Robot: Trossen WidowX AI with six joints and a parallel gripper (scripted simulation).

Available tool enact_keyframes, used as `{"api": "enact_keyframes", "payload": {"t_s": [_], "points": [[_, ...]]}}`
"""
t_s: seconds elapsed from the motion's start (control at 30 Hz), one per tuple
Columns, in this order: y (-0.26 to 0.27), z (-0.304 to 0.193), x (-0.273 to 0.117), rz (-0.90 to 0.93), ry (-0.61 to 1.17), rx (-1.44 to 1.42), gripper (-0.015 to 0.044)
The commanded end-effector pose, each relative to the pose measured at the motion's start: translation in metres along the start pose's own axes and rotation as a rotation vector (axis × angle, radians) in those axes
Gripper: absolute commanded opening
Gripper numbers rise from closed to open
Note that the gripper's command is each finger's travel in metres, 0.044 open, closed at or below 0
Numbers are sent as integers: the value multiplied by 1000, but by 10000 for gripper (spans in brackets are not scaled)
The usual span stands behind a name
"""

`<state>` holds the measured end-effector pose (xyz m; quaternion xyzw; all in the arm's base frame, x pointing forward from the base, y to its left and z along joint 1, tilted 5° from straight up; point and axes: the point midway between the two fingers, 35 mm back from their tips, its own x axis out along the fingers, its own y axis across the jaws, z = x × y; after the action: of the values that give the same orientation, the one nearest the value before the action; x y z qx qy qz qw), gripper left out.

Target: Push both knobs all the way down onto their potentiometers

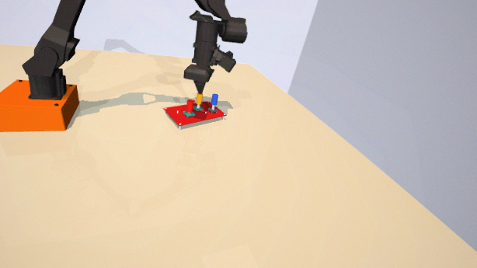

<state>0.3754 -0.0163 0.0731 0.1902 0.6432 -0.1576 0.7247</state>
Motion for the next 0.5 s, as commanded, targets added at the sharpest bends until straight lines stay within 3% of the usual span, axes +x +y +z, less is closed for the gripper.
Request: {"api": "enact_keyframes", "payload": {"t_s": [0.0,0.47], "points": [[1,2,17,-6,6,4,0],[1,2,19,-6,7,4,0]]}}
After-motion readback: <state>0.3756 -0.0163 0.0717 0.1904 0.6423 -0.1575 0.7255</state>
